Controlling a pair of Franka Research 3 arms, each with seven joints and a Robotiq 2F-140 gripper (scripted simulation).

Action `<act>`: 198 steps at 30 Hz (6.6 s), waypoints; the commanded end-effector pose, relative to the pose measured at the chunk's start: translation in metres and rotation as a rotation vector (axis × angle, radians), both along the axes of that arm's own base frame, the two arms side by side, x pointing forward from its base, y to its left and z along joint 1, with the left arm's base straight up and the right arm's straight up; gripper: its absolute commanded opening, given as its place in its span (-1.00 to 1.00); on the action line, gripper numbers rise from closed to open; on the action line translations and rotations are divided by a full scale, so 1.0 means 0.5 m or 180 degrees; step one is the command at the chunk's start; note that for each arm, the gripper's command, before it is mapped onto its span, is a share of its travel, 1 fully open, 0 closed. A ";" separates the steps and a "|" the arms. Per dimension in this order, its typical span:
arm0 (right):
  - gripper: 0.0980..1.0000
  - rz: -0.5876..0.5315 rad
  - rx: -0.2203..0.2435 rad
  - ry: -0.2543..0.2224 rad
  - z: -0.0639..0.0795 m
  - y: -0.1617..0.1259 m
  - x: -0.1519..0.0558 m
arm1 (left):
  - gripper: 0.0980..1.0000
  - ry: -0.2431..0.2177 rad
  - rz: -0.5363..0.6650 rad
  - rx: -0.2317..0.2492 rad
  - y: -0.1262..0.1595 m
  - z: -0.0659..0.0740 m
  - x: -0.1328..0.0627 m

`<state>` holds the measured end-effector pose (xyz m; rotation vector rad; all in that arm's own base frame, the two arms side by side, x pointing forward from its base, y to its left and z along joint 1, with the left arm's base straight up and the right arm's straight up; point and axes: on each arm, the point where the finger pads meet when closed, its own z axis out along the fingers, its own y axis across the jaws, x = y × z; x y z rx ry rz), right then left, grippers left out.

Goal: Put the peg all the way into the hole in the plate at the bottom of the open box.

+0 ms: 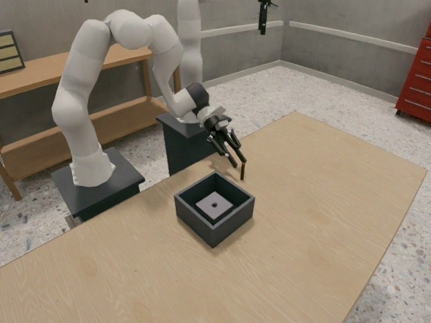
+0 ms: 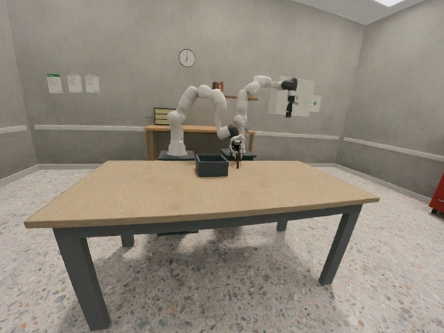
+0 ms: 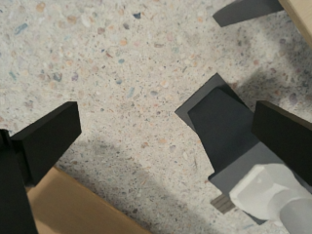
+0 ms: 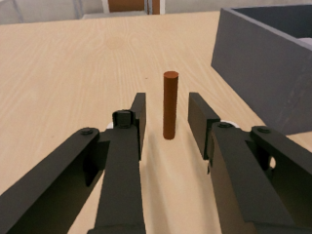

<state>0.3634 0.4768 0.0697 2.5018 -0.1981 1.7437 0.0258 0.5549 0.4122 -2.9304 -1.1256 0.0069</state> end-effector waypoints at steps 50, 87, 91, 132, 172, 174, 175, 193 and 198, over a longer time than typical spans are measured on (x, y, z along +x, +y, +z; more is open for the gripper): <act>-0.49 -0.0020 0.0060 0.0480 0.064 0.011 -0.097 | 1.00 -0.0016 0.0016 -0.0002 -0.002 0.002 0.000; -0.49 -0.0087 0.0655 0.3608 0.239 0.011 -0.097 | 1.00 -0.0016 0.0016 -0.0002 -0.002 0.002 0.000; -0.49 -0.0012 0.0597 0.3799 0.245 0.011 -0.098 | 1.00 -0.0016 0.0016 -0.0002 -0.002 0.002 0.000; -0.49 -0.0007 0.0599 0.3828 0.246 0.011 -0.098 | 1.00 -0.0016 0.0016 -0.0002 -0.002 0.002 0.000; -0.49 -0.0007 0.0599 0.3828 0.166 -0.027 0.097 | 1.00 -0.0016 0.0016 -0.0002 -0.002 0.002 0.000; -0.49 -0.0007 0.0599 0.3828 0.166 -0.027 0.097 | 1.00 -0.0016 0.0016 -0.0002 -0.002 0.002 0.000; -0.49 -0.0007 0.0599 0.3828 0.166 -0.027 0.097 | 1.00 -0.0016 0.0016 -0.0002 -0.002 0.002 0.000; -0.49 -0.0007 0.0599 0.3828 0.161 -0.027 0.098 | 1.00 -0.0016 0.0016 -0.0002 -0.002 0.002 0.000; -0.49 -0.0007 0.0599 0.3828 0.137 -0.026 0.098 | 1.00 -0.0016 0.0016 -0.0002 -0.002 0.002 0.000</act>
